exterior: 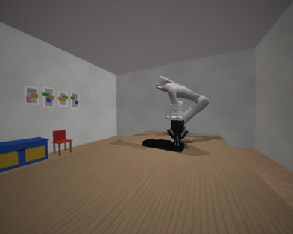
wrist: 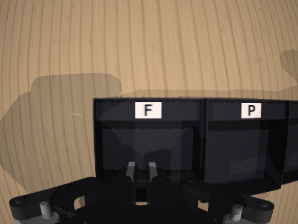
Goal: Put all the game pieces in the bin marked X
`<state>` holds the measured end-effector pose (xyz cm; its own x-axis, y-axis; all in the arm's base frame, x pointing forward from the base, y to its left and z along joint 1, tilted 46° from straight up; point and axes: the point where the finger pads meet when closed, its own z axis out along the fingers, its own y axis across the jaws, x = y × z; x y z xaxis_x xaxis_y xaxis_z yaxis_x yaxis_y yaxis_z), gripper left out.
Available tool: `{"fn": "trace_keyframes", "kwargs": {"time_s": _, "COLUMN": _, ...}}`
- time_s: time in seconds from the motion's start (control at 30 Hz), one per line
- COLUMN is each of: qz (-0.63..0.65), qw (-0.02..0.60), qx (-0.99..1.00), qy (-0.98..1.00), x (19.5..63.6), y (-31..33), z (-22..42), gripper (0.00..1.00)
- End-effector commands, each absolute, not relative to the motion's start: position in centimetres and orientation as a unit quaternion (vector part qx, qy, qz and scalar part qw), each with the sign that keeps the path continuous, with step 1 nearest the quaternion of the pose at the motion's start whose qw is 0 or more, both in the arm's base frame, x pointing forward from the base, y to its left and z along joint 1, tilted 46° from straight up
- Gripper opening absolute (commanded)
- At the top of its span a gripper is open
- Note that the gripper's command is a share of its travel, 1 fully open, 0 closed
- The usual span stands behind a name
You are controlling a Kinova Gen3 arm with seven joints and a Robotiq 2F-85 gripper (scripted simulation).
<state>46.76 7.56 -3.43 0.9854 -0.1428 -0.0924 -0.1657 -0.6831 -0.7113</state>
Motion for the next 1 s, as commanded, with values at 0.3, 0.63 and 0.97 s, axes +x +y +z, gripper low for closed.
{"fn": "trace_keyframes", "kwargs": {"time_s": 0.3, "qz": 0.014, "qw": 0.389, "qx": -0.917, "qy": 0.085, "x": 46.8, "y": 7.5, "z": -3.4, "gripper": 0.09}}
{"fn": "trace_keyframes", "kwargs": {"time_s": 0.63, "qz": 0.014, "qw": 0.389, "qx": -0.917, "qy": 0.084, "x": 46.8, "y": 7.4, "z": -3.3, "gripper": 0.09}}
{"fn": "trace_keyframes", "kwargs": {"time_s": 0.97, "qz": 0.014, "qw": 0.389, "qx": -0.917, "qy": 0.084, "x": 46.8, "y": 6.4, "z": -2.4, "gripper": 0.09}}
